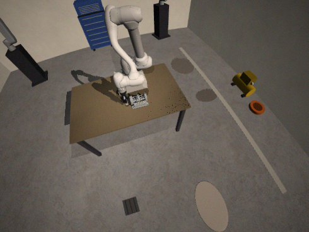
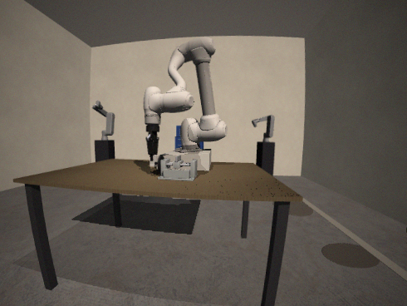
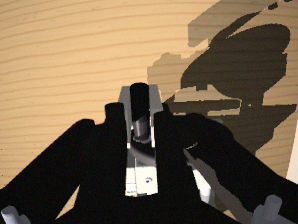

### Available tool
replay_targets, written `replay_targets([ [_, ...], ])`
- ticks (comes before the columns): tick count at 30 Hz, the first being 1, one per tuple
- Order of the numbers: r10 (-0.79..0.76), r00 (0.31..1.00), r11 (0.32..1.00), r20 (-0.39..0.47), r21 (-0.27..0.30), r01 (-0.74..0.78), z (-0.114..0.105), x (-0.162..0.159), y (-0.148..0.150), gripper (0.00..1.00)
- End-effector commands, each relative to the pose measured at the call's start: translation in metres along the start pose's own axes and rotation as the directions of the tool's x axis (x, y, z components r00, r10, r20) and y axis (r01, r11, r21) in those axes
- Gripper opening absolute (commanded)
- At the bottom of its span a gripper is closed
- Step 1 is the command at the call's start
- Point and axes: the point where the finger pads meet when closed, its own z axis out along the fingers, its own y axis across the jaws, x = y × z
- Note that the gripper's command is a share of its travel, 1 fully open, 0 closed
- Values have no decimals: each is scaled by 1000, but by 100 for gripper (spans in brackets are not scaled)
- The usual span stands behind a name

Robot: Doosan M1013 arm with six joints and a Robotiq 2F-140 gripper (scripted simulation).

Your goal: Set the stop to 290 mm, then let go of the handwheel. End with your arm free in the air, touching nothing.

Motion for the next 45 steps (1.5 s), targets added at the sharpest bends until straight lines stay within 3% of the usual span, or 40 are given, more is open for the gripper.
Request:
replay_targets([
  [1, 0, 1000, 1000, 0, 0, 0, -5, 0, 1, 4],
  [27, 0, 1000, 1000, 0, 0, 0, -30, 0, 38, 4],
  [34, 0, 1000, 1000, 0, 0, 0, -26, 0, 54, 4],
  [45, 0, 1000, 1000, 0, 0, 0, 2, 0, 71, 4],
])
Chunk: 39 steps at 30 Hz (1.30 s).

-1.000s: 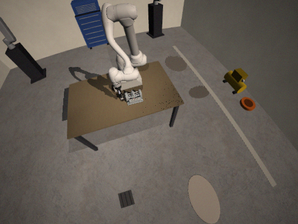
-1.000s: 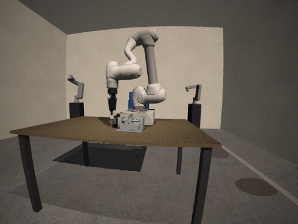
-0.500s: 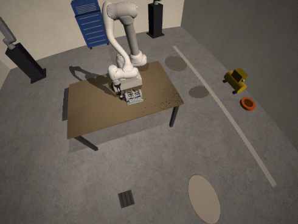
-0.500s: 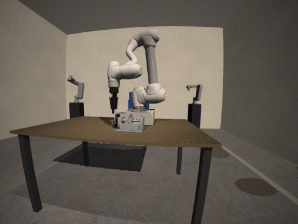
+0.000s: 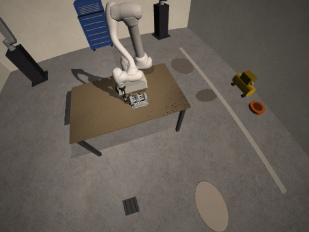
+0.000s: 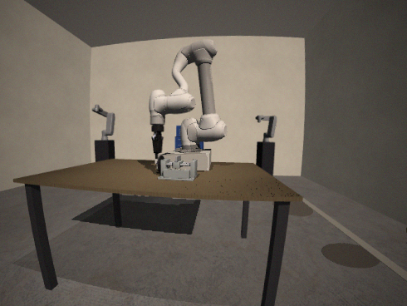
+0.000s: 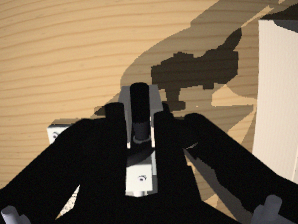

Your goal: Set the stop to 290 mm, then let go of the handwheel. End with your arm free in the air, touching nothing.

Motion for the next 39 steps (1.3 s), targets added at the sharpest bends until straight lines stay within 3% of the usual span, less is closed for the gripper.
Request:
replay_targets([
  [1, 1, 1000, 1000, 0, 1, -1, 7, 0, 1, 4],
  [21, 1, 1000, 1000, 0, 1, -1, 34, 0, -9, 4],
  [39, 1, 1000, 1000, 0, 1, -1, 42, 0, -48, 4],
])
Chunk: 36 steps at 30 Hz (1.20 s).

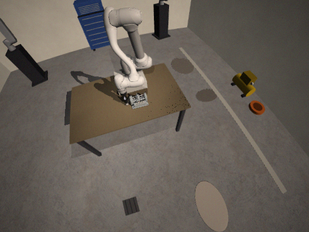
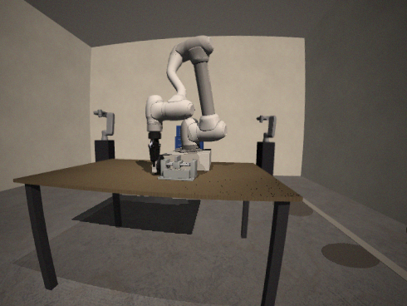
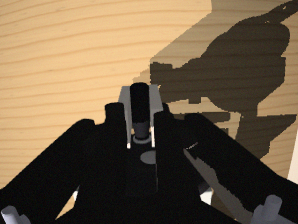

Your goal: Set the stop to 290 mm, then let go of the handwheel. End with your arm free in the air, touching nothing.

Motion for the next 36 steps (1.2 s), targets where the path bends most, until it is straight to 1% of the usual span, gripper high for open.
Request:
replay_targets([
  [1, -1, 1000, 1000, 0, 3, 1, -3, 0, -9, 4],
  [8, -1, 1000, 1000, 0, 3, 1, -22, 0, -26, 4],
  [14, -1, 1000, 1000, 0, 3, 1, -39, 0, -28, 4],
  [16, -1, 1000, 1000, 0, 3, 1, -39, 0, -28, 4],
  [27, -1, 1000, 1000, 0, 3, 1, -60, 0, -18, 4],
  [36, -1, 1000, 1000, 0, 3, 1, -68, 0, -6, 4],
])
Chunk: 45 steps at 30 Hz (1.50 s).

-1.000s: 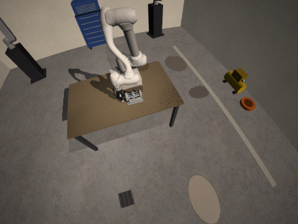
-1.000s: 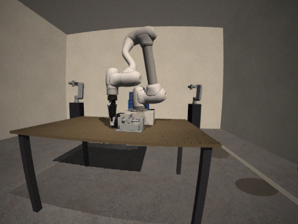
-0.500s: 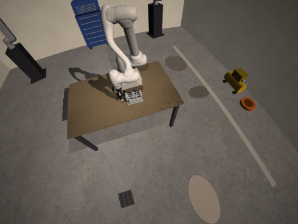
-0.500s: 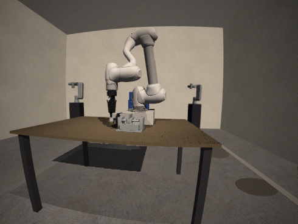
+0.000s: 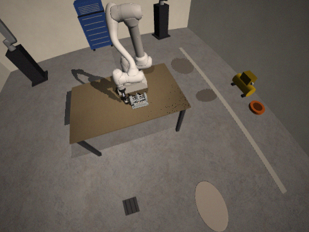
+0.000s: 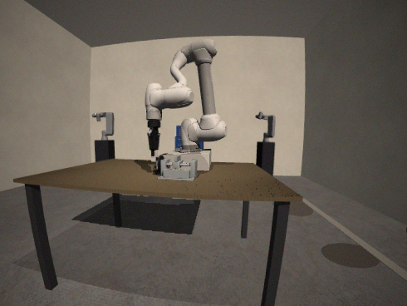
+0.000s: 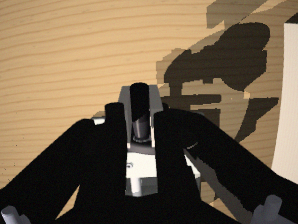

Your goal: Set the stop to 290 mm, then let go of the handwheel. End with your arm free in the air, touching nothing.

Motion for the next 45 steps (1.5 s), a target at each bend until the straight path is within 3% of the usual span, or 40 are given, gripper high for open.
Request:
replay_targets([
  [1, -1, 1000, 1000, 0, -1, 1, -3, 0, 7, 4],
  [14, -1, 1000, 1000, 0, -1, 1, 3, 0, 41, 4],
  [20, -1, 1000, 1000, 0, -1, 1, 21, 0, 52, 4],
  [45, -1, 1000, 1000, 0, -1, 1, 61, 0, 37, 4],
])
